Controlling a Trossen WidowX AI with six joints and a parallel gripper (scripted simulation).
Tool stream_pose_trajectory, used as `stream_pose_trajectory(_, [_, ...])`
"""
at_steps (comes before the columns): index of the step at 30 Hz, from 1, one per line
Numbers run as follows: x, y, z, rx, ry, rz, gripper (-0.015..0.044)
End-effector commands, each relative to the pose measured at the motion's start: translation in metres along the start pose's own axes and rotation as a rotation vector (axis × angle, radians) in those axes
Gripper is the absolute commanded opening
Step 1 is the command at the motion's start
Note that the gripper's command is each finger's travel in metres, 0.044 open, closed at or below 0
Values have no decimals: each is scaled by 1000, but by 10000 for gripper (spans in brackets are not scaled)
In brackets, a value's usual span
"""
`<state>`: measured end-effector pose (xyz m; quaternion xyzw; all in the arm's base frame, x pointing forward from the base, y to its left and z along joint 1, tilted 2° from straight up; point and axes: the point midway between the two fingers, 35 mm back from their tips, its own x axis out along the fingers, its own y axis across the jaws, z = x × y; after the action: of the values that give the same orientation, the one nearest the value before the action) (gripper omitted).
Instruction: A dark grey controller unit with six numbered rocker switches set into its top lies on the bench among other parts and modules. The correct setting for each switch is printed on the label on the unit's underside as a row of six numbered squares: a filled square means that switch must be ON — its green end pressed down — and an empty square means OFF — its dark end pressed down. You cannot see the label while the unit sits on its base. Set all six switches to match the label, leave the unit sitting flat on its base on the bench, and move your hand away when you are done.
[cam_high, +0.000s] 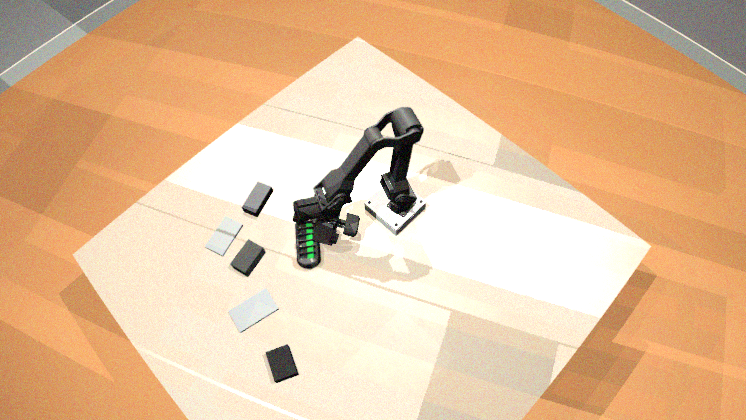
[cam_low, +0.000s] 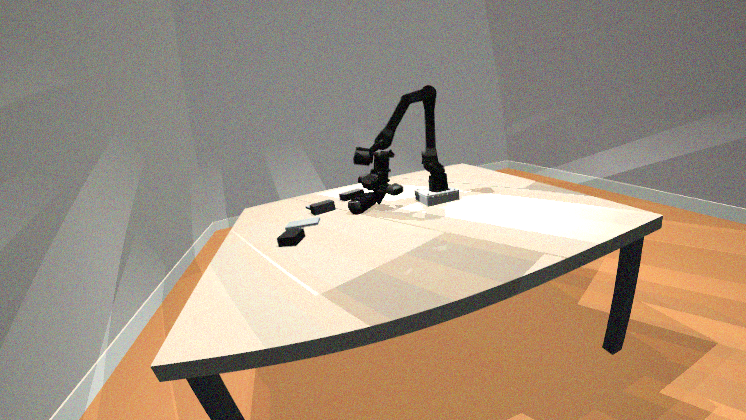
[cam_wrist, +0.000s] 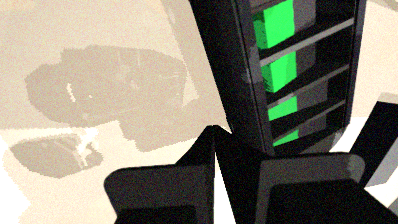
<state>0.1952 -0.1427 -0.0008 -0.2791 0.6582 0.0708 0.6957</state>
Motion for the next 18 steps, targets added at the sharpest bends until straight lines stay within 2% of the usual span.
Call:
stream_pose_trajectory(1, [1,-10,3,3,-4,-16,0])
stream_pose_trajectory(18, [4,-21,6,3,-5,-17,0])
